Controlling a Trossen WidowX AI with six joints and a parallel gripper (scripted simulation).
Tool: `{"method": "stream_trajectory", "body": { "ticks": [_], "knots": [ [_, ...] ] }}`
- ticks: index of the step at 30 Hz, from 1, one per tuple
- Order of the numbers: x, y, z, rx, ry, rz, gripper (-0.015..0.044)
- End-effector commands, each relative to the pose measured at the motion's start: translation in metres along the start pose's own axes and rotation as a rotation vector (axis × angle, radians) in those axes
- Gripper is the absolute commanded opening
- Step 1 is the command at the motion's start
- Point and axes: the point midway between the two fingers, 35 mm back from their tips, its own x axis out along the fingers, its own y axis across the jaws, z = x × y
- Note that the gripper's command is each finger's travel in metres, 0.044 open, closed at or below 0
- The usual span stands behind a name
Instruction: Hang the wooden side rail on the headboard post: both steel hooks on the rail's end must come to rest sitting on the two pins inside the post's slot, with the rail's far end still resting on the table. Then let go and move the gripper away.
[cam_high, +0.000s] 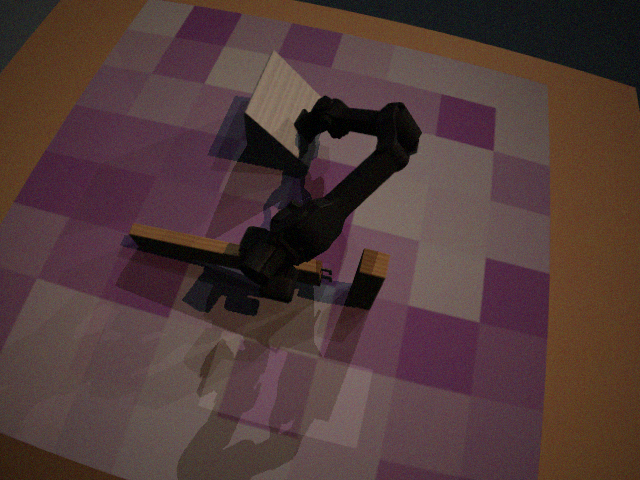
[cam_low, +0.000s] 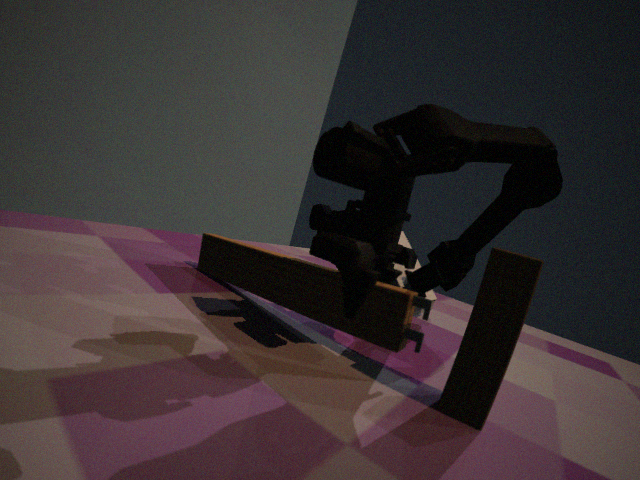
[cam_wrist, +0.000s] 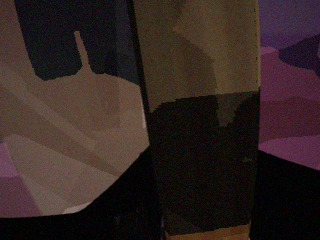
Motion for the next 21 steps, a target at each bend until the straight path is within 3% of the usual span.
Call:
{"method": "stream_trajectory", "body": {
  "ticks": [1, 21],
  "knots": [
    [-0.006, 0.0021, -0.0019, -0.002, -0.004, 0.017, 0.0],
    [-0.0068, 0.0027, -0.0041, -0.002, -0.004, 0.017, 0.0]
  ]
}}
